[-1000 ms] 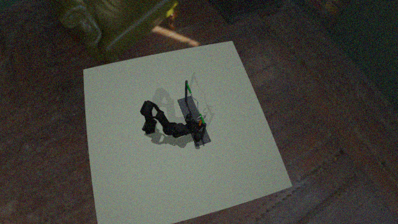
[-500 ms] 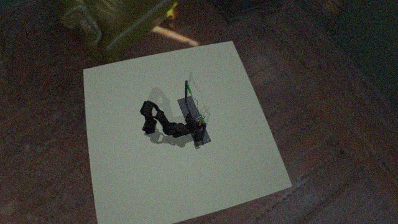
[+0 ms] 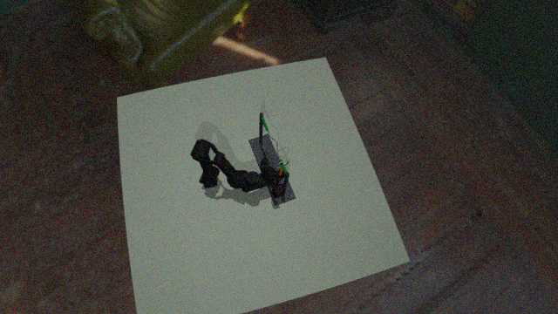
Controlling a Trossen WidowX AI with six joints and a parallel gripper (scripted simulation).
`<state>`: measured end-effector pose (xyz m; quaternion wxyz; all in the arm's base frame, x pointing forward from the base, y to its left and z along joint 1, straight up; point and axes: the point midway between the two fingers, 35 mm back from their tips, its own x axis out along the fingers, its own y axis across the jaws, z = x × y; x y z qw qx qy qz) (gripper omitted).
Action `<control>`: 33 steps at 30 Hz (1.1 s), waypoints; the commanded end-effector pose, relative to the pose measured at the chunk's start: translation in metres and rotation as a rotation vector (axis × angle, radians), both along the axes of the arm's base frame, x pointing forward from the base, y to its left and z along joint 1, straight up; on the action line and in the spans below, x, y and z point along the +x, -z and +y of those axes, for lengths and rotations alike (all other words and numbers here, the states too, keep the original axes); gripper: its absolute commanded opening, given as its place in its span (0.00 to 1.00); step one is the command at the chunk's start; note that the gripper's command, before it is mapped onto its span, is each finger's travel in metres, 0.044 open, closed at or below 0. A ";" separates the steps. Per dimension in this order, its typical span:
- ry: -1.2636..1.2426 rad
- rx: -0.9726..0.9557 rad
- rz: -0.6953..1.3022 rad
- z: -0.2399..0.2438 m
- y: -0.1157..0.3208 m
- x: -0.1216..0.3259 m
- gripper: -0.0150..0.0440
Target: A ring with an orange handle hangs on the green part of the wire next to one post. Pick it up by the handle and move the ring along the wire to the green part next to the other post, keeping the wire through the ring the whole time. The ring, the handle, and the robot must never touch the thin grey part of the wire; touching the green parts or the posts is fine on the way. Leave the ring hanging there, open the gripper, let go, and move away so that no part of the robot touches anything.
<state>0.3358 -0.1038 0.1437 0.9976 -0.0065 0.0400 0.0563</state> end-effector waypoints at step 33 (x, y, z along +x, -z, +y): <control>-0.004 -0.005 -0.012 0.004 -0.005 0.000 0.00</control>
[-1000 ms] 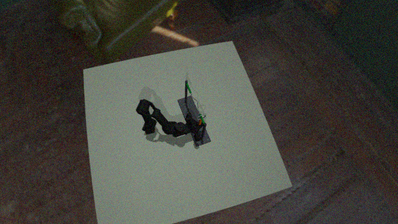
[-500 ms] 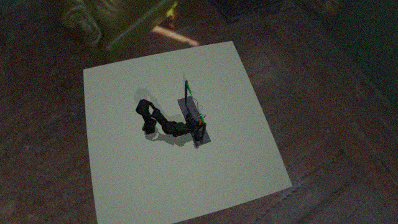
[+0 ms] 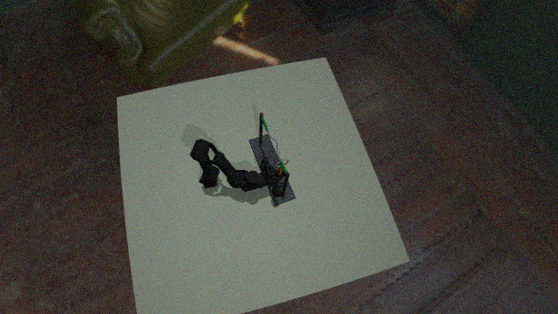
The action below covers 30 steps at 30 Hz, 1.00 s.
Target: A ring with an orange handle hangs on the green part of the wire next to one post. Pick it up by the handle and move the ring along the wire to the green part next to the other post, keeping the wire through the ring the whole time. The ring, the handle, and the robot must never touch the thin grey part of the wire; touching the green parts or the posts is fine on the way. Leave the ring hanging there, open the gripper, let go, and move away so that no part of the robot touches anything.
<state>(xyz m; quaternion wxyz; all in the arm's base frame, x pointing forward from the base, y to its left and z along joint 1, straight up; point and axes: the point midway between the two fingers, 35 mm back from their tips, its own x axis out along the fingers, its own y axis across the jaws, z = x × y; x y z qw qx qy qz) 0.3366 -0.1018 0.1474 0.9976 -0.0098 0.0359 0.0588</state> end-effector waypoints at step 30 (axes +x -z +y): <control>0.025 -0.008 -0.006 0.031 -0.001 -0.004 0.00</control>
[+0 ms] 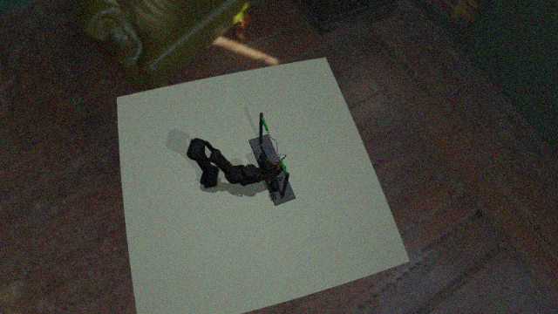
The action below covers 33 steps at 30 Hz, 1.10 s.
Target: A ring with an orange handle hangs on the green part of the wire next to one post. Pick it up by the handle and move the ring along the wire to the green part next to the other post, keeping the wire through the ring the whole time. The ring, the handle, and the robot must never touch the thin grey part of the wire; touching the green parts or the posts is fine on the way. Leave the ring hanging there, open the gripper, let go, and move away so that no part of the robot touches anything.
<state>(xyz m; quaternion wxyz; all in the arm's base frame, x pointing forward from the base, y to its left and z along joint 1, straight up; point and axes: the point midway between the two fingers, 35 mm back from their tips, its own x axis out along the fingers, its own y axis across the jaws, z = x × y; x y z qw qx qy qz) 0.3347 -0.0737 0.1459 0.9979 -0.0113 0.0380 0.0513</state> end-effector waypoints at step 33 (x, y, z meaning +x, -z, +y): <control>0.299 -0.101 -0.026 0.019 -0.001 -0.001 0.00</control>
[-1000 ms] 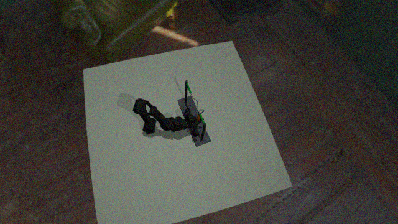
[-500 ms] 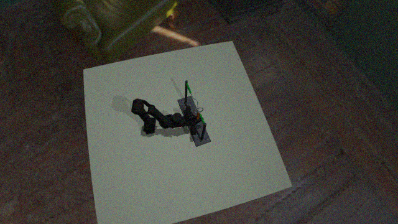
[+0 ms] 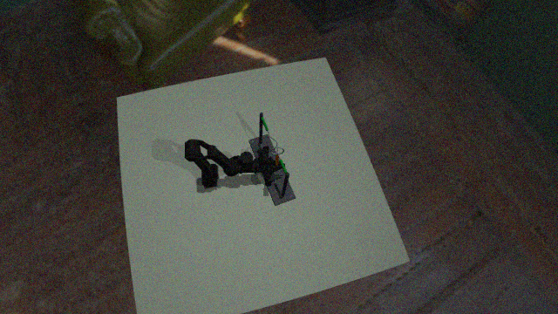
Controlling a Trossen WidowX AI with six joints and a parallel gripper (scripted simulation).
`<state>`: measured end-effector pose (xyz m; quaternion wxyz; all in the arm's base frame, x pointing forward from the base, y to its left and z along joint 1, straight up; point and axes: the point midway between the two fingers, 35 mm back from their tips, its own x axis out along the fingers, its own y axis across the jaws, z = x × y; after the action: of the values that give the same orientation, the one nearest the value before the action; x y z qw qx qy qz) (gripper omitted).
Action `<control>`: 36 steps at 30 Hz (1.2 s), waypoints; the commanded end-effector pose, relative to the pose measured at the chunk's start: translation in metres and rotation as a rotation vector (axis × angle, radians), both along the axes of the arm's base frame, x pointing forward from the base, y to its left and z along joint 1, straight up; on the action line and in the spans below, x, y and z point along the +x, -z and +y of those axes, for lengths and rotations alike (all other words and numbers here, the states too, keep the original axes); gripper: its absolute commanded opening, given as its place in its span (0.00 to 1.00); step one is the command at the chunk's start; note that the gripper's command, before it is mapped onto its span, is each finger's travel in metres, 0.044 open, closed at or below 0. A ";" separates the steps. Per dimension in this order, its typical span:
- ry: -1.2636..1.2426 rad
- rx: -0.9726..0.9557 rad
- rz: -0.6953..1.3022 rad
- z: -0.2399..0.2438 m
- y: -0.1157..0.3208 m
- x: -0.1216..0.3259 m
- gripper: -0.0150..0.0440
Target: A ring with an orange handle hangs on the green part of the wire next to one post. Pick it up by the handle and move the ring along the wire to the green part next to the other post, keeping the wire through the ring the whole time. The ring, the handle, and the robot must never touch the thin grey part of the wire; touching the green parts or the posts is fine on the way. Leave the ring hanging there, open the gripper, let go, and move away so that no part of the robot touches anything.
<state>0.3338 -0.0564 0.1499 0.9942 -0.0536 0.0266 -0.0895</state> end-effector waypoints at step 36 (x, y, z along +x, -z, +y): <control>-0.255 0.145 -0.004 0.059 0.005 0.011 0.00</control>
<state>0.3436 -0.0017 0.1440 0.9995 0.0097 0.0236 0.0165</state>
